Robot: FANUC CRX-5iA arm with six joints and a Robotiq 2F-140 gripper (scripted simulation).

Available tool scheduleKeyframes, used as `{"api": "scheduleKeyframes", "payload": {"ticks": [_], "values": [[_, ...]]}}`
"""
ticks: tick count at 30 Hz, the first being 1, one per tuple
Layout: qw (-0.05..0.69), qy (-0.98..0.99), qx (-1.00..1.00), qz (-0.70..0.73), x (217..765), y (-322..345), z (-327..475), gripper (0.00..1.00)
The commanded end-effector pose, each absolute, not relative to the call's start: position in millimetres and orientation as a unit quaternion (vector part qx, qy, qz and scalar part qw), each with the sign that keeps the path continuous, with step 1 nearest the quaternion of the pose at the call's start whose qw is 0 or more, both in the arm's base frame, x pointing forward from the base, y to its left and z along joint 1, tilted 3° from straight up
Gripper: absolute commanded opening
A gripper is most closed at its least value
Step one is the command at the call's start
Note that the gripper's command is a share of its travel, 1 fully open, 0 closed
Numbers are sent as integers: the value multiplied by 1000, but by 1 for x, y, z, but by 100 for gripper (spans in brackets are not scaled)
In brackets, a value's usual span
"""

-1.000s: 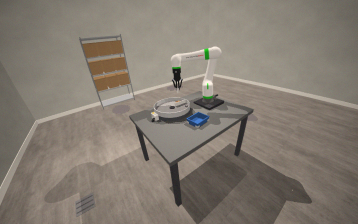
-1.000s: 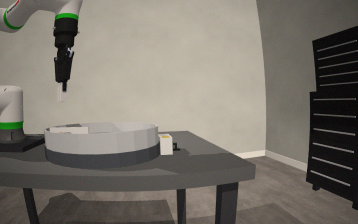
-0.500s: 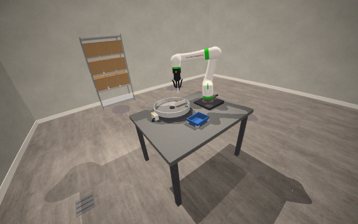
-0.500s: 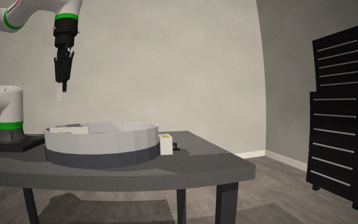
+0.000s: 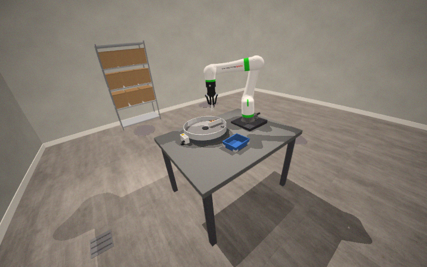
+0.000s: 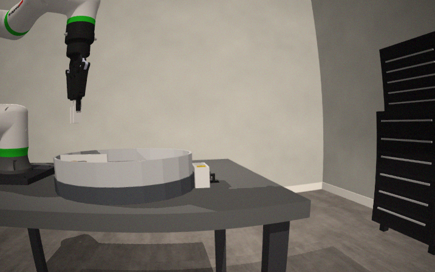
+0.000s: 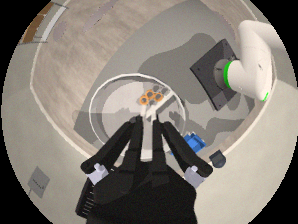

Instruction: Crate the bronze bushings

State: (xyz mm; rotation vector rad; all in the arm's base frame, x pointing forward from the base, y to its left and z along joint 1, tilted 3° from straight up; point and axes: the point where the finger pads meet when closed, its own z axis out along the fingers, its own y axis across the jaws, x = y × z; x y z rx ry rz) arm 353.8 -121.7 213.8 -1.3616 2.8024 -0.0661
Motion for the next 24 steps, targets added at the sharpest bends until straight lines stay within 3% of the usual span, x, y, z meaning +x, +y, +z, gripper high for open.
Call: {"api": "scheduleKeyframes", "payload": {"ticks": [1,24], "values": [[13,899,-437,-21,354,-122,214,9],[13,899,-437,-21,354,-122,214,6]]}}
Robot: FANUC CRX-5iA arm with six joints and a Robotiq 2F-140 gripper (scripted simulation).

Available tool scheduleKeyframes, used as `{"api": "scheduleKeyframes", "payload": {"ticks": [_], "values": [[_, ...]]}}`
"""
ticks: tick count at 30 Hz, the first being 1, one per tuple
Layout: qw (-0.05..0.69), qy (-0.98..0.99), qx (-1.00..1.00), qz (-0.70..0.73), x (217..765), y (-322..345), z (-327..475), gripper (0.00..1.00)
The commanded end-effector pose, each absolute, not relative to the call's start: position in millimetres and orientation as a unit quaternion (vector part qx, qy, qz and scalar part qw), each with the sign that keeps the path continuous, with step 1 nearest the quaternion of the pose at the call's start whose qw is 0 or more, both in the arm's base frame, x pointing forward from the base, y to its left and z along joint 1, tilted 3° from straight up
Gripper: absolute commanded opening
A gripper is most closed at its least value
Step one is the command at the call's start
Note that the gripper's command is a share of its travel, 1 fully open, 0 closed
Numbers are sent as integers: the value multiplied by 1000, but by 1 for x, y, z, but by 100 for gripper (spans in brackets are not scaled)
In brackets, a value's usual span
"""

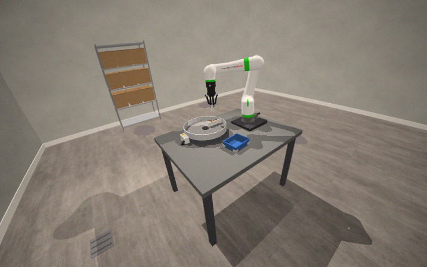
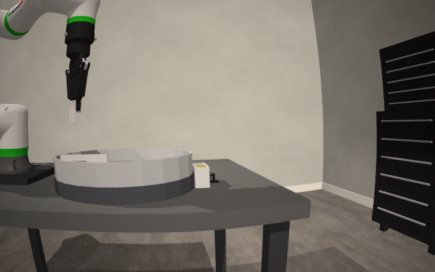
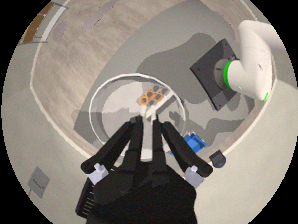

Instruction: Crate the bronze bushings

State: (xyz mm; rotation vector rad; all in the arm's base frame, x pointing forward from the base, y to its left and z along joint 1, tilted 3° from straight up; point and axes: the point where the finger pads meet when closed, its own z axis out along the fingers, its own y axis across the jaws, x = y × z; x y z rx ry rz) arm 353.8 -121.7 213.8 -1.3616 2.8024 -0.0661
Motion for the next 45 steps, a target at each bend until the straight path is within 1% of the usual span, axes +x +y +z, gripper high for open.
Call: {"api": "scheduleKeyframes", "payload": {"ticks": [1,12,23,30,38,40,45], "values": [[13,899,-437,-21,354,-122,214,6],[19,902,-432,-23,359,-120,215,6],[47,912,-407,-31,383,-115,220,6],[93,926,-364,-39,420,-105,229,6],[172,943,-281,-39,481,-88,252,6],[172,943,-281,-39,481,-88,252,6],[236,949,-206,-27,528,-75,276,6]]}}
